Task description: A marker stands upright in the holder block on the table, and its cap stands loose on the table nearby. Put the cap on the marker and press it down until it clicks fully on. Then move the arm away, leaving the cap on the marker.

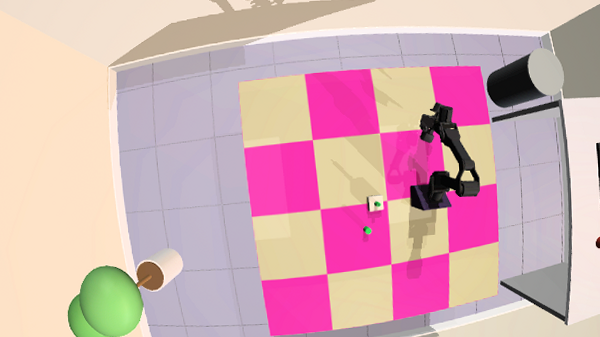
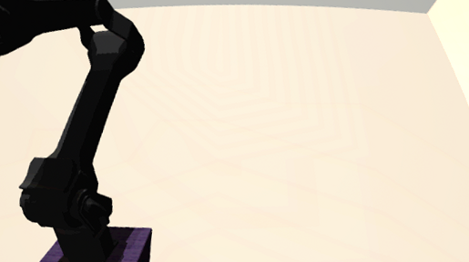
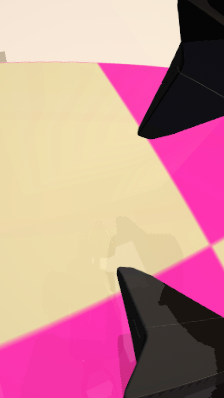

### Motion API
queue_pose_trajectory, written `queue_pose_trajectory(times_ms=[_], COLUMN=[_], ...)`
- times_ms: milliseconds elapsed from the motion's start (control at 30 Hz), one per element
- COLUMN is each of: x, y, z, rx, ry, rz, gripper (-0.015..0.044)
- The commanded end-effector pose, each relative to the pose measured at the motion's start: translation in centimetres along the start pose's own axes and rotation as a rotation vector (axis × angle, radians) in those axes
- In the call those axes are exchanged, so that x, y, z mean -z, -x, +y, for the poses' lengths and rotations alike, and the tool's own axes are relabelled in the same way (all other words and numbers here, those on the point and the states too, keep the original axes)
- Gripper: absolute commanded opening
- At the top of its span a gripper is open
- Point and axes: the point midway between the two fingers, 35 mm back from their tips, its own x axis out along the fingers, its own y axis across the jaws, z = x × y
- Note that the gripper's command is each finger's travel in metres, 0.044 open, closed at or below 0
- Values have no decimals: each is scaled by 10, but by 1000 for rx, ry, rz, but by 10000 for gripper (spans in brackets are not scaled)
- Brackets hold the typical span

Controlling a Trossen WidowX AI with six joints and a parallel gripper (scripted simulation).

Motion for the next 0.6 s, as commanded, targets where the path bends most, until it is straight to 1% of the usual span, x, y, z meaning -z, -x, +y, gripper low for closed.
queue_pose_trajectory(times_ms=[0,100,167,300,400,567], x=[-1,-13,-24,-55,-91,-144], y=[-1,-7,-12,-21,-24,-20], z=[1,18,27,47,68,116], rx=[-4,-71,-125,-248,-373,-591], ry=[4,65,27,-94,-217,-396], rz=[-3,-53,-75,-110,-146,-103], gripper=[374,295,250,250,250,250])
